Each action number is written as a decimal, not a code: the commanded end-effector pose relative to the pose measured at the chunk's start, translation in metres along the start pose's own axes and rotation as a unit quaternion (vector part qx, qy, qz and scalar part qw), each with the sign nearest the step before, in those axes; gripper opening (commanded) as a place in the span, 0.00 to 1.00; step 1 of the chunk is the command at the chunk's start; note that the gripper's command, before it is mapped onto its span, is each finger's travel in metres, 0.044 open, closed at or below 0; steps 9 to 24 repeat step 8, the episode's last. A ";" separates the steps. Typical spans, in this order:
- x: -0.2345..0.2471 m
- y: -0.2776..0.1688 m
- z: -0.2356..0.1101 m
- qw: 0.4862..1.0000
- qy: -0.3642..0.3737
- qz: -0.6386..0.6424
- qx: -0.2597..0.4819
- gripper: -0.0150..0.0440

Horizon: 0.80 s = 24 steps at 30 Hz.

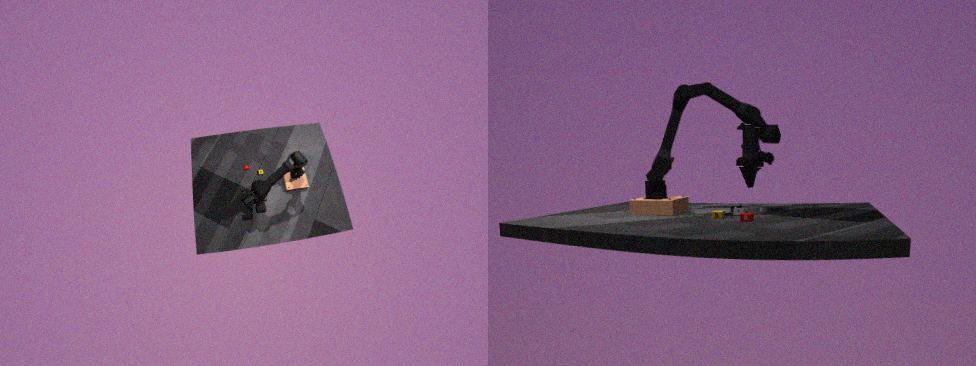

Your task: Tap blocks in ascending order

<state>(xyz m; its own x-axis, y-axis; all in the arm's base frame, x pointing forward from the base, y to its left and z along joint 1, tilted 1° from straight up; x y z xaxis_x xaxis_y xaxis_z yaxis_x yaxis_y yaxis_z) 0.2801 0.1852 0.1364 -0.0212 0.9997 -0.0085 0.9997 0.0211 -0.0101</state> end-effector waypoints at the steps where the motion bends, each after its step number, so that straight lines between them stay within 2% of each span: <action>1: 0.034 -0.045 -0.037 1.000 0.008 -0.004 -0.005 0.73; 6: 0.040 -0.057 -0.044 1.000 0.009 -0.004 -0.005 0.93; 24: 0.040 -0.057 -0.044 1.000 0.009 -0.004 -0.005 0.93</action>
Point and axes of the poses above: the point midway between the two fingers, 35 mm back from their tips, its own z axis out along the fingers, its own x axis across the jaws, y = z × x, the point moved 7 cm from there along -z, back along the fingers, and after that the axes turned 4 degrees about z, right-handed, at the moved point
